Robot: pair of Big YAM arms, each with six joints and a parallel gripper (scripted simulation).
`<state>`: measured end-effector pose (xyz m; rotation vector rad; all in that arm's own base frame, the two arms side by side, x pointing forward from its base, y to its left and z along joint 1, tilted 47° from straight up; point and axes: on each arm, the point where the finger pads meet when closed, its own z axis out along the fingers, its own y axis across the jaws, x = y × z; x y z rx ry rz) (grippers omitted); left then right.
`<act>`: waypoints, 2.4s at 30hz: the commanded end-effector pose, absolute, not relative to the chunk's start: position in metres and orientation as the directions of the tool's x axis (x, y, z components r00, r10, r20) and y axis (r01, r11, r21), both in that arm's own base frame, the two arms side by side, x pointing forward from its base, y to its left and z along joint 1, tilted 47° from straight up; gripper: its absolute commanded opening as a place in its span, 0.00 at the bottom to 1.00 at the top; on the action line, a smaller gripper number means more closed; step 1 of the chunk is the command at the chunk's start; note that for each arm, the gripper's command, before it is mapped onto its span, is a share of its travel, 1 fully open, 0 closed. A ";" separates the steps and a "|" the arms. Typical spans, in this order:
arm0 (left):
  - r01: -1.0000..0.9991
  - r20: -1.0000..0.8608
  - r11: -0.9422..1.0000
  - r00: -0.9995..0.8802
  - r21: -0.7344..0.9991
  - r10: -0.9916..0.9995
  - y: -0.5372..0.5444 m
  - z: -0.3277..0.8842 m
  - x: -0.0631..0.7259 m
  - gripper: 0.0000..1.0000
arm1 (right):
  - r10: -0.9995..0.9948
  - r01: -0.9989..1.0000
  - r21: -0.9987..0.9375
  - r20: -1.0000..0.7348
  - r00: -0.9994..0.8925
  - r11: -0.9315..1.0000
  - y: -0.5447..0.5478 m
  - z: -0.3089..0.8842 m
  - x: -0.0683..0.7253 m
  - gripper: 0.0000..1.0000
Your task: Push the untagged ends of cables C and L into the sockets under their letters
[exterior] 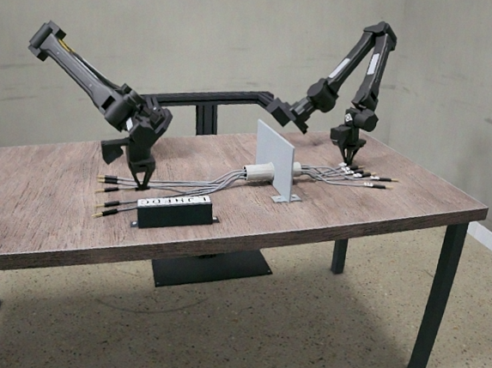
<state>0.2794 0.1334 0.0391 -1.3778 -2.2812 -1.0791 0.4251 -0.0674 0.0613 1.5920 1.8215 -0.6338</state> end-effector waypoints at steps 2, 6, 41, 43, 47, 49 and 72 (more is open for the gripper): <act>0.844 0.560 0.270 -0.515 0.463 0.649 0.133 0.040 0.281 0.05 | 0.690 0.985 0.076 -0.722 -0.055 0.157 -0.070 0.058 0.453 0.05; 0.844 0.560 0.270 -0.515 0.463 0.649 0.133 0.040 0.281 0.05 | 0.691 0.985 0.086 -0.721 -0.044 0.153 -0.068 0.052 0.460 0.05; 0.844 0.560 0.270 -0.515 0.463 0.649 0.133 0.040 0.281 0.05 | 0.049 0.214 -0.667 -0.256 -0.965 0.714 -0.071 0.053 0.433 0.05; 0.844 0.560 0.270 -0.515 0.463 0.649 0.133 0.040 0.281 0.05 | 0.001 0.149 -0.688 -0.211 -0.978 0.711 -0.073 0.055 0.433 0.05; 0.844 0.560 0.270 -0.515 0.463 0.649 0.133 0.040 0.281 0.05 | -0.038 0.096 -0.704 -0.172 -0.984 0.704 -0.075 0.057 0.433 0.05; 0.844 0.560 0.270 -0.515 0.463 0.649 0.133 0.040 0.281 0.05 | -0.029 0.109 -0.703 -0.181 -0.983 0.702 -0.076 0.058 0.433 0.05; 0.849 0.564 0.263 -0.507 0.459 0.652 0.133 0.038 0.278 0.05 | -0.039 0.101 -0.704 -0.180 -0.983 0.703 -0.068 0.061 0.463 0.05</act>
